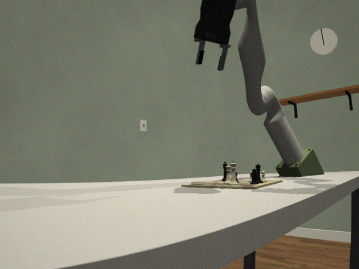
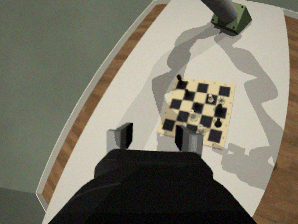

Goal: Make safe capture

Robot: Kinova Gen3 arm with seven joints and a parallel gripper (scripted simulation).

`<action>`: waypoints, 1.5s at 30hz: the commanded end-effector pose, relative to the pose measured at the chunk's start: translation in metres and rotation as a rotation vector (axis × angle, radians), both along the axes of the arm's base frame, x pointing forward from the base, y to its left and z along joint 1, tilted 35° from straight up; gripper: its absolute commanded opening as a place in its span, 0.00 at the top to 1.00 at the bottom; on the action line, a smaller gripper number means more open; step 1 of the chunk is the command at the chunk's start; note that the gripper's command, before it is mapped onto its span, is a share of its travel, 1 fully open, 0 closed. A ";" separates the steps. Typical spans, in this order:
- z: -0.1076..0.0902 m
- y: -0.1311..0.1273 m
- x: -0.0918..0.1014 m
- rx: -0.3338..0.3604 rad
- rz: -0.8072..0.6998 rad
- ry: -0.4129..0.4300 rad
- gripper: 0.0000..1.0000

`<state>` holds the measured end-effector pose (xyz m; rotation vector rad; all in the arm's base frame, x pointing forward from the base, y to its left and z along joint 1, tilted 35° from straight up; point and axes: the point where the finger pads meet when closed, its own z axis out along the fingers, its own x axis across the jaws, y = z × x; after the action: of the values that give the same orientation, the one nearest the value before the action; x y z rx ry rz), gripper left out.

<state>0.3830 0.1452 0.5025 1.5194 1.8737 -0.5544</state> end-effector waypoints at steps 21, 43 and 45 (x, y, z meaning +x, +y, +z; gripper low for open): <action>-0.181 -0.055 0.126 0.396 -0.224 0.292 0.00; -0.220 -0.079 0.149 0.522 -0.279 0.332 0.00; -0.219 -0.079 0.149 0.522 -0.279 0.332 0.00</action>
<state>0.5295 0.0640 0.2837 2.1646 2.1795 -0.4993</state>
